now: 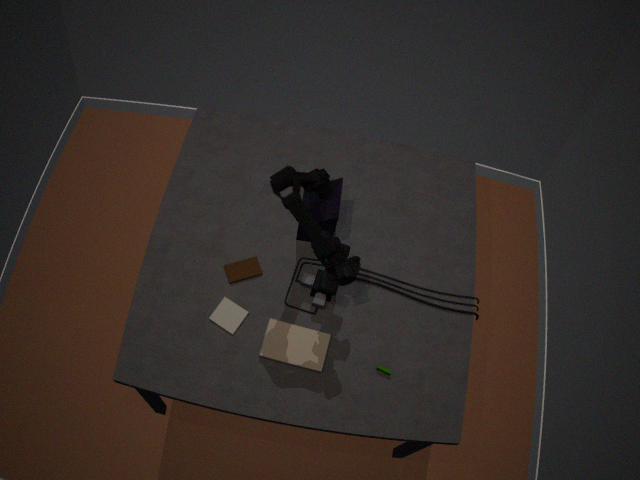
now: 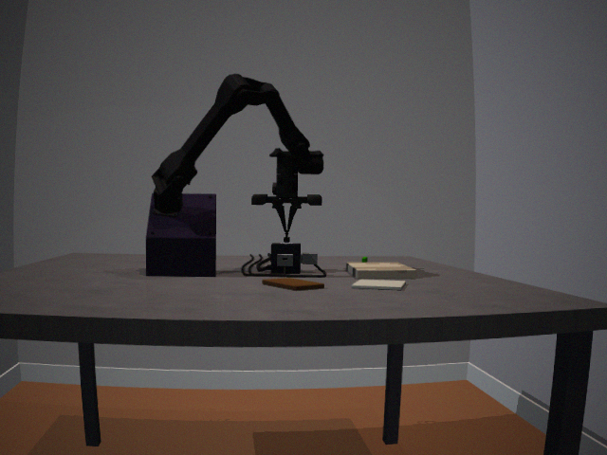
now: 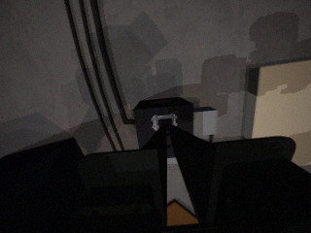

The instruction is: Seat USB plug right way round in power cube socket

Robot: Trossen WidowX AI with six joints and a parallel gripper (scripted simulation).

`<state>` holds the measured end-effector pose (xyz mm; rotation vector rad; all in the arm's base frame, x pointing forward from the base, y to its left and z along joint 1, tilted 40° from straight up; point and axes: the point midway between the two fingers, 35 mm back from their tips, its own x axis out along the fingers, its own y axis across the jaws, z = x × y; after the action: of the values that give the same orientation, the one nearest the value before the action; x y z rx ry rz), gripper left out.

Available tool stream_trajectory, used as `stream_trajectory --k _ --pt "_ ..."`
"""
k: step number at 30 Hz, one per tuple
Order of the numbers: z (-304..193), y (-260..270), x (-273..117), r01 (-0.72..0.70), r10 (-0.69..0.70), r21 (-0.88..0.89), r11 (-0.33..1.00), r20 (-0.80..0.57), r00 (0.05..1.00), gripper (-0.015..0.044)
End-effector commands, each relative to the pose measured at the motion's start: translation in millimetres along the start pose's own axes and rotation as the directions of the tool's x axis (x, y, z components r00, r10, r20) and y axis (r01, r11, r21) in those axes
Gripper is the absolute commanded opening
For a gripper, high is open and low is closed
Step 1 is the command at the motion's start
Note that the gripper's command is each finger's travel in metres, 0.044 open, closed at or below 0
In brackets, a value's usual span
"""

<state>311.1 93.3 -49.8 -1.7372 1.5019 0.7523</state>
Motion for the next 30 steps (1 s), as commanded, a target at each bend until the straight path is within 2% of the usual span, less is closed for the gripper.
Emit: stream_trajectory --k 1,30 --pt "-0.7 0.0 1.4 0.0 0.0 -0.004 1.0 -0.003 1.0 0.0" --pt "-1.0 0.0 4.9 0.0 0.0 -0.004 1.0 -0.003 1.0 0.0"
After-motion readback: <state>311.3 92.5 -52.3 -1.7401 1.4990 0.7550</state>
